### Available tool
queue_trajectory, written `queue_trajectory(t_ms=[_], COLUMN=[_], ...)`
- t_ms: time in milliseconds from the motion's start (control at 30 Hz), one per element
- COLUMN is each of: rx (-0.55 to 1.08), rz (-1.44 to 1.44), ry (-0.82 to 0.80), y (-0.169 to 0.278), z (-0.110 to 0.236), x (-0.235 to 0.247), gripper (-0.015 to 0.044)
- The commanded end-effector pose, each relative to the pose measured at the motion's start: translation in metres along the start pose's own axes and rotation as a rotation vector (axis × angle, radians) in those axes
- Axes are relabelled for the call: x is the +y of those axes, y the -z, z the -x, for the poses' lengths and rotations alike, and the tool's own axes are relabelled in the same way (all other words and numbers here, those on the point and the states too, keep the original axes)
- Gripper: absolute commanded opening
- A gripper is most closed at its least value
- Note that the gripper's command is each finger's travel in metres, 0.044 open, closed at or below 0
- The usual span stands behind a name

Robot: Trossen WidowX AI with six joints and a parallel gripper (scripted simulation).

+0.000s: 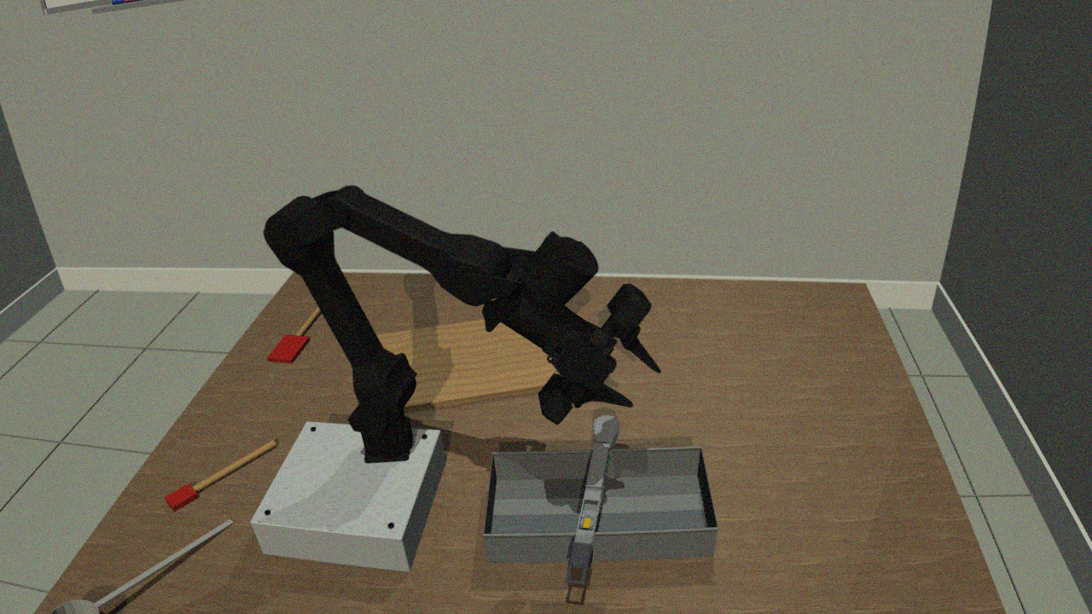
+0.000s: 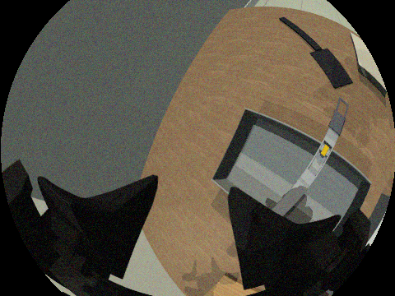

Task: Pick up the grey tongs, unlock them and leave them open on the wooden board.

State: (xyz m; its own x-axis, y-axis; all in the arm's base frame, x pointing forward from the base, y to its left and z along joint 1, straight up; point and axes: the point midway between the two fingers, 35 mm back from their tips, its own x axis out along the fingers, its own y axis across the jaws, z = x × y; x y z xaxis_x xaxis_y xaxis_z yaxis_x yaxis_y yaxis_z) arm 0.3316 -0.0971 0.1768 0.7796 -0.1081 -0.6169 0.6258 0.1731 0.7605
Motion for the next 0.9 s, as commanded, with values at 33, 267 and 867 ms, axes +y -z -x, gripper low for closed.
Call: queue_trajectory(t_ms=[33, 267, 867], rx=[-0.030, -0.046, -0.046], rz=[-0.217, -0.353, -0.353], ry=[0.243, 0.376, 0.377], y=[-0.019, -0.023, -0.026], z=[-0.015, -0.014, -0.006], x=[-0.089, -0.139, -0.147], gripper=[0.0260, 0.0260, 0.0260])
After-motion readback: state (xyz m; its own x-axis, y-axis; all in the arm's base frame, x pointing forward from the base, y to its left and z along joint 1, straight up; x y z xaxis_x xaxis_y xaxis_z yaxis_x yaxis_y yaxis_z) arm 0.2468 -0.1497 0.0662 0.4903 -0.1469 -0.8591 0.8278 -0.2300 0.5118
